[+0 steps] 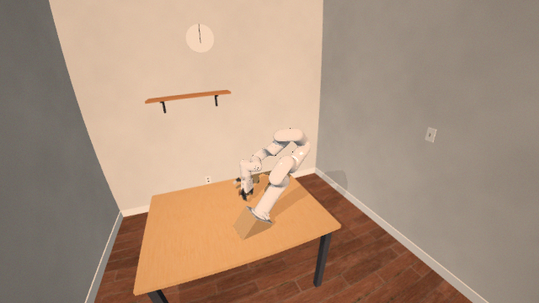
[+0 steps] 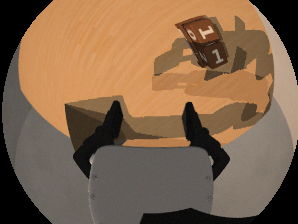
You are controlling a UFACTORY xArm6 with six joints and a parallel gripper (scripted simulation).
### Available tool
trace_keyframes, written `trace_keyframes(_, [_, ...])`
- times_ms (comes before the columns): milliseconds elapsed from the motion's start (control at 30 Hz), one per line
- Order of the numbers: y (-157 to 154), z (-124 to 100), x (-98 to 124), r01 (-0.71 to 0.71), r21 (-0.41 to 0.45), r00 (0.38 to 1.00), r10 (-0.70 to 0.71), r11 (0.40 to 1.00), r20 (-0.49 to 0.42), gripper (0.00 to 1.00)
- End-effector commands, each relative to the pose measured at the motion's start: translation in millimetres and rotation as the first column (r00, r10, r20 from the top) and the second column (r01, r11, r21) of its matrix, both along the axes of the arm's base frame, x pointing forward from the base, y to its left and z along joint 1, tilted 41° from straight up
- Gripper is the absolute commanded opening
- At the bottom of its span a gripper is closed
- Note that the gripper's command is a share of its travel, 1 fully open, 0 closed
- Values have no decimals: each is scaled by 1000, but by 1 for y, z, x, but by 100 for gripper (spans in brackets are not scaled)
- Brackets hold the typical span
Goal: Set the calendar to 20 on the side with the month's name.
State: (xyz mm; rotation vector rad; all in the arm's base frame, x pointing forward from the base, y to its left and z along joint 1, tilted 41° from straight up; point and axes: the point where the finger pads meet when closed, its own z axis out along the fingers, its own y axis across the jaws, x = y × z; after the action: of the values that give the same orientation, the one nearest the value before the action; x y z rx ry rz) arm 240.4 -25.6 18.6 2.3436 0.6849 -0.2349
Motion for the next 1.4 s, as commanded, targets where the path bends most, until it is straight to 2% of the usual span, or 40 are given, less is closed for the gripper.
trace_keyframes(0, [10,-8,9,12,-4,1000,-12,1000,16,100])
trace_keyframes(133, [11,-9,10,29,-3,999,-28,1000,30,100])
trace_keyframes(300, [15,-13,13,143,9,981,-142,990,129,100])
trace_keyframes(367, [24,-20,20,143,9,981,-142,990,129,100])
trace_keyframes(600, [28,-23,23,149,10,980,-149,989,135,100])
trace_keyframes(767, [30,-26,26,264,34,935,-264,964,235,100])
trace_keyframes(867, [43,-36,36,269,36,933,-269,963,239,100])
trace_keyframes(1067, [45,-38,37,275,37,930,-276,961,244,100])
trace_keyframes(1233, [47,-40,39,380,74,861,-382,922,335,100])
trace_keyframes(1367, [62,-52,51,386,76,856,-388,919,341,100])
